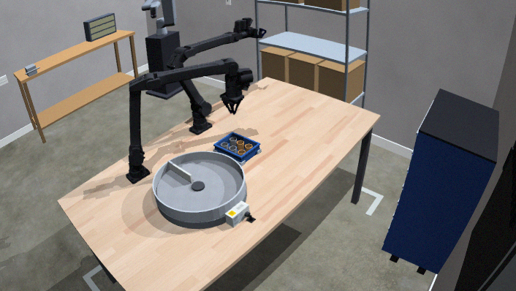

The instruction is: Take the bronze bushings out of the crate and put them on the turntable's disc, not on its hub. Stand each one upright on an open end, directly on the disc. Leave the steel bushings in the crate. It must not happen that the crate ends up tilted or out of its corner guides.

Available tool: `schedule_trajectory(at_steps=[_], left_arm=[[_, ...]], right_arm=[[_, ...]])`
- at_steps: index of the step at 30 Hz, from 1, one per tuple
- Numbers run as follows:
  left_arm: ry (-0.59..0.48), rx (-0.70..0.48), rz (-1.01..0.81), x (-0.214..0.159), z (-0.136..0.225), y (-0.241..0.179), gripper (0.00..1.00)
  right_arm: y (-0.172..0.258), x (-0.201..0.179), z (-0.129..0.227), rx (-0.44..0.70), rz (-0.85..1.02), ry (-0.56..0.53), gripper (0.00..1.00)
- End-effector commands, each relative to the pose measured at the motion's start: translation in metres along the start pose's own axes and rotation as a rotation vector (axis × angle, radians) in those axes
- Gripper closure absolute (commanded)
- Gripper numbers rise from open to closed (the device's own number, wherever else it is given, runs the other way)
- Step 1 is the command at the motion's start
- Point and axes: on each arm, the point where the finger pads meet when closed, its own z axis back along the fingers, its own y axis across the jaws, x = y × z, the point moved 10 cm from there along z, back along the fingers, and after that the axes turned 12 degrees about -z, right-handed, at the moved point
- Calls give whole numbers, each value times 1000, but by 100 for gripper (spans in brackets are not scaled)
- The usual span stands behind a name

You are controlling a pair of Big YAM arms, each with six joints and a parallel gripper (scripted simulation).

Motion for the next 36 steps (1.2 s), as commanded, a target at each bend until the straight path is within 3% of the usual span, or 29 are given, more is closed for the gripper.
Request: schedule_trajectory(at_steps=[1, 32, 33, 34, 36], left_arm=[[-65, 18, -16, 20, 10, 8, 0], [-65, 18, -16, 20, 10, 8, 0], [-65, 18, -16, 20, 10, 8, 0], [-65, 18, -16, 20, 10, 8, 0], [-65, 18, -16, 20, 10, 8, 0]], right_arm=[[-6, 6, 32, -20, -1, -75, 82], [-6, 6, 32, -20, -1, -75, 82], [-9, 7, 31, -23, -1, -81, 85], [-11, 1, -3, -2, -1, -23, 85], [-25, -1, -35, 1, -1, -12, 85]])
